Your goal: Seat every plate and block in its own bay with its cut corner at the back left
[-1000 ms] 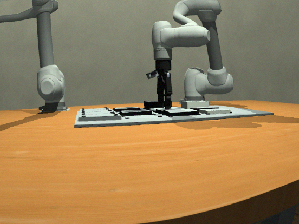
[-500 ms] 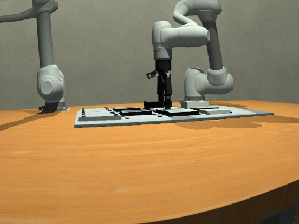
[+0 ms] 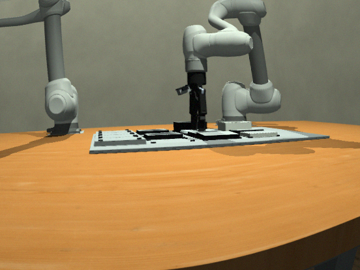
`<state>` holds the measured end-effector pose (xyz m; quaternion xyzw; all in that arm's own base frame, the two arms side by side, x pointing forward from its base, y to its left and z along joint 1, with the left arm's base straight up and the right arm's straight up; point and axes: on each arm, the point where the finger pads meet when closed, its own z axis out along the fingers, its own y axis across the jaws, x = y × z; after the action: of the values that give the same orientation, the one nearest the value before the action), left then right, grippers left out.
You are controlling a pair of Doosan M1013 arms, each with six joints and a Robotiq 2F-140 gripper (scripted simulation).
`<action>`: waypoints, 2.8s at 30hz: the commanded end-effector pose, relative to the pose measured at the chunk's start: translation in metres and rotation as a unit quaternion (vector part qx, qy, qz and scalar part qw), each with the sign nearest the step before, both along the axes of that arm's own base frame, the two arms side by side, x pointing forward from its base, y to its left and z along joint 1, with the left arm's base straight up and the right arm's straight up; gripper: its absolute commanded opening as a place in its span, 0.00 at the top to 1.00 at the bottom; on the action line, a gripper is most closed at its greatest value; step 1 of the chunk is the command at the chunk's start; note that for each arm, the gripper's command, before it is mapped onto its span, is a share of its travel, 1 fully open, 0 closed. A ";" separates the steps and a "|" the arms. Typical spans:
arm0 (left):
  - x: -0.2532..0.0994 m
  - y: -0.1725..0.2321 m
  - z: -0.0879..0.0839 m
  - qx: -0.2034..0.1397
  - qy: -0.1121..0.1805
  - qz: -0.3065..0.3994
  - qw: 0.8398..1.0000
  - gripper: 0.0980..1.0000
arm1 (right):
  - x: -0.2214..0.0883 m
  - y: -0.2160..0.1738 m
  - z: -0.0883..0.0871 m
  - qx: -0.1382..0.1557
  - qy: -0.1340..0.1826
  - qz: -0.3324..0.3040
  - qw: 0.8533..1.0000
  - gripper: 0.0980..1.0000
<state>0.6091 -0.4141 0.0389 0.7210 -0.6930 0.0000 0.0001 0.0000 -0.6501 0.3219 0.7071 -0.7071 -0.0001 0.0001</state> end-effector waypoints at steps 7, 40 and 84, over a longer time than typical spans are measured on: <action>0.001 0.000 0.001 0.000 -0.001 0.000 1.000 0.43 | 0.000 0.000 0.001 -0.001 0.000 0.000 1.000 0.00; 0.001 0.000 0.002 0.000 -0.001 0.000 1.000 0.45 | 0.000 0.000 0.001 -0.001 0.000 0.000 1.000 0.00; 0.001 0.000 0.002 0.000 -0.001 0.000 1.000 1.00 | 0.000 0.000 0.001 -0.001 0.000 0.000 1.000 0.00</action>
<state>0.6091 -0.4141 0.0393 0.7210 -0.6930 -0.0001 0.0001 0.0000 -0.6501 0.3219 0.7071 -0.7071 -0.0001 0.0001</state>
